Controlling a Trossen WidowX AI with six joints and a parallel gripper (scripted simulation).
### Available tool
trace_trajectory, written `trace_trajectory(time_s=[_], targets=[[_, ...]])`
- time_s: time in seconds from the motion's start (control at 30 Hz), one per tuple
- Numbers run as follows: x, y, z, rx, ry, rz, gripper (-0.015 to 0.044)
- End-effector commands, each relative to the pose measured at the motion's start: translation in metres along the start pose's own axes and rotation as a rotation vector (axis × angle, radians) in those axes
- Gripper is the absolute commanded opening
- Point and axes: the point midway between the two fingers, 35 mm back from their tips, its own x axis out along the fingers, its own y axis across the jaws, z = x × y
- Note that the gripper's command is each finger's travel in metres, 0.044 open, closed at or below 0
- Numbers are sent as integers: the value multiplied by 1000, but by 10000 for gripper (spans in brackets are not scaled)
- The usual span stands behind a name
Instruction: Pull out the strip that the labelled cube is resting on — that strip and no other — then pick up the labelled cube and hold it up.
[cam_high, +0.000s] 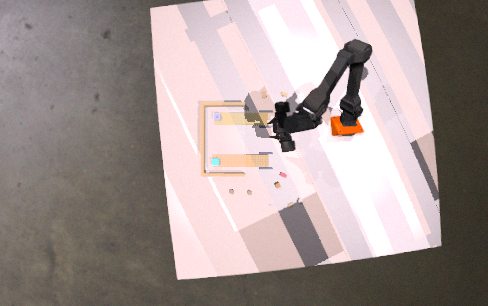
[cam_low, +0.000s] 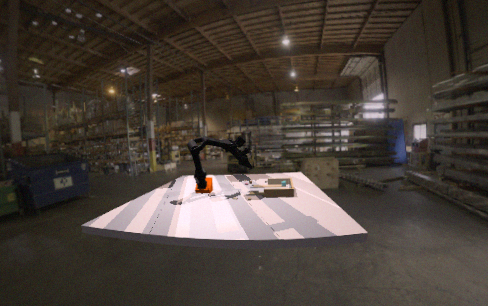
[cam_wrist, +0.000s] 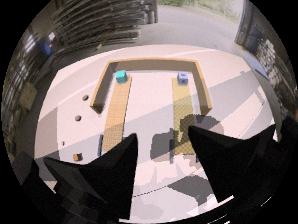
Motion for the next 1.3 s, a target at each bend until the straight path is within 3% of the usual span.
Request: trace_trajectory(time_s=[0.0, 0.17, 0.4, 1.27], targets=[[32, -18, -1, 42, 188, -15, 137], [60, -35, -11, 85, 426, -27, 6], [85, -65, -35, 156, 739, -62, 0], [103, -67, -51, 158, 746, -63, 0]])
